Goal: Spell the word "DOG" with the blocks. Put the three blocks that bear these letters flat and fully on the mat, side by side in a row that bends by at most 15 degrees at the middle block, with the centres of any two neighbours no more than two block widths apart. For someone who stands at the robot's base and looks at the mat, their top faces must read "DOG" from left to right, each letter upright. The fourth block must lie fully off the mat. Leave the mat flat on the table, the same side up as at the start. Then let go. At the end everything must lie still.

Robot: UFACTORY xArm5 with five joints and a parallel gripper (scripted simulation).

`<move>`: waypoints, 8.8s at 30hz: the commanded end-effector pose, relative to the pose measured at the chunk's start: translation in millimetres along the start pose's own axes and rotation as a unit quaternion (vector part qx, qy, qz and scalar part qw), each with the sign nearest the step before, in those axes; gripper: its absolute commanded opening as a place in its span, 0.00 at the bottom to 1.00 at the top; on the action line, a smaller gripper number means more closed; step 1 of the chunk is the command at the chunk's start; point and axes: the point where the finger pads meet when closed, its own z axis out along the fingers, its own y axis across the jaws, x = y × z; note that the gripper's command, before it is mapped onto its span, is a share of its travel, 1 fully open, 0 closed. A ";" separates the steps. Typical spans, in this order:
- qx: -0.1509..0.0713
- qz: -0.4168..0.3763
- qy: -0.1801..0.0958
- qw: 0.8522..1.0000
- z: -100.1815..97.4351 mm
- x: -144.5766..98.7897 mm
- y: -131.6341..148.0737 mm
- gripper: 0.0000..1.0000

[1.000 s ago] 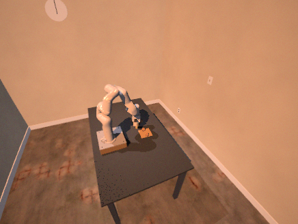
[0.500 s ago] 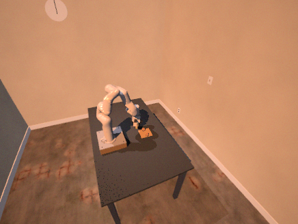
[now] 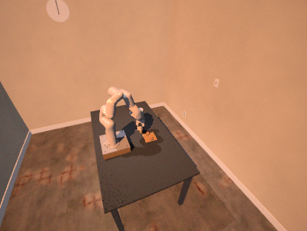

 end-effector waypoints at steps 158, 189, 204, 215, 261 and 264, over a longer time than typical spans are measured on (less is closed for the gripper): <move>0.001 0.000 -0.001 1.000 -0.9 -0.9 -0.8 0.69; 0.001 0.000 -0.001 1.000 18.6 -0.6 -1.0 0.69; 0.001 0.000 -0.001 1.000 33.4 -0.5 -1.2 0.69; 0.001 0.000 -0.001 1.000 33.4 -0.5 -1.2 0.69; 0.001 0.000 -0.001 1.000 33.4 -0.5 -1.2 0.27; 0.001 0.000 -0.001 1.000 33.4 -0.5 -1.2 0.27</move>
